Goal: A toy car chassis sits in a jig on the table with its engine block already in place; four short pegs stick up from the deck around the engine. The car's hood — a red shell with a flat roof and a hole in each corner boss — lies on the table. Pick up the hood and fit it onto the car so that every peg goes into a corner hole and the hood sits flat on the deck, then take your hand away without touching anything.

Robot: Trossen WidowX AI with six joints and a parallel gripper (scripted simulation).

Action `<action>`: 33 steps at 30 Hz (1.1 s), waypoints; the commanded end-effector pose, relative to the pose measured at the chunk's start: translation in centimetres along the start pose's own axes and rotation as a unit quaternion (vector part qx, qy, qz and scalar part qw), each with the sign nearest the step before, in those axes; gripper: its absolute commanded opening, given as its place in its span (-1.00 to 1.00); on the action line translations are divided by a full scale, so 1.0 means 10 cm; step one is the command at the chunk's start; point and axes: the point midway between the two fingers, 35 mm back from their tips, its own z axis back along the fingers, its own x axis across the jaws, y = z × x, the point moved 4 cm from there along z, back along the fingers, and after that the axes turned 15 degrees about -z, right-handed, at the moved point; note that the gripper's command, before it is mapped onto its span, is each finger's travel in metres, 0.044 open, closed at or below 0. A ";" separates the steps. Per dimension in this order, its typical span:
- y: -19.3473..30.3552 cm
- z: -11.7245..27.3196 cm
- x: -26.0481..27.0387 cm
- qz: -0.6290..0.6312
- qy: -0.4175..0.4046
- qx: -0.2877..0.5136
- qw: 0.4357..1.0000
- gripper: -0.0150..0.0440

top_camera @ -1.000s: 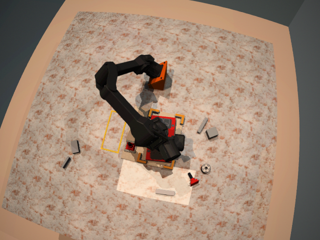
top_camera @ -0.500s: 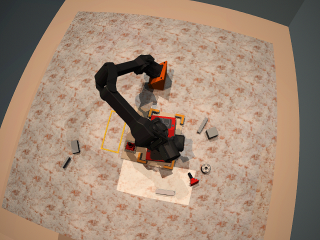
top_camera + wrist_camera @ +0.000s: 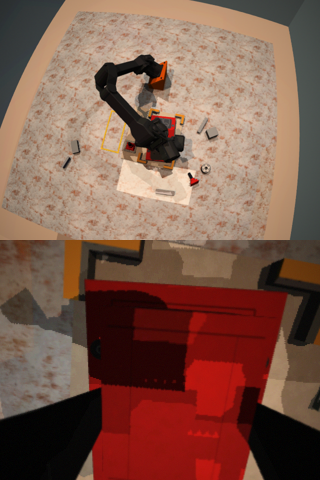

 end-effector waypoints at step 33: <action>0.01 0.73 0.01 0.000 0.000 -0.001 1.000 1.00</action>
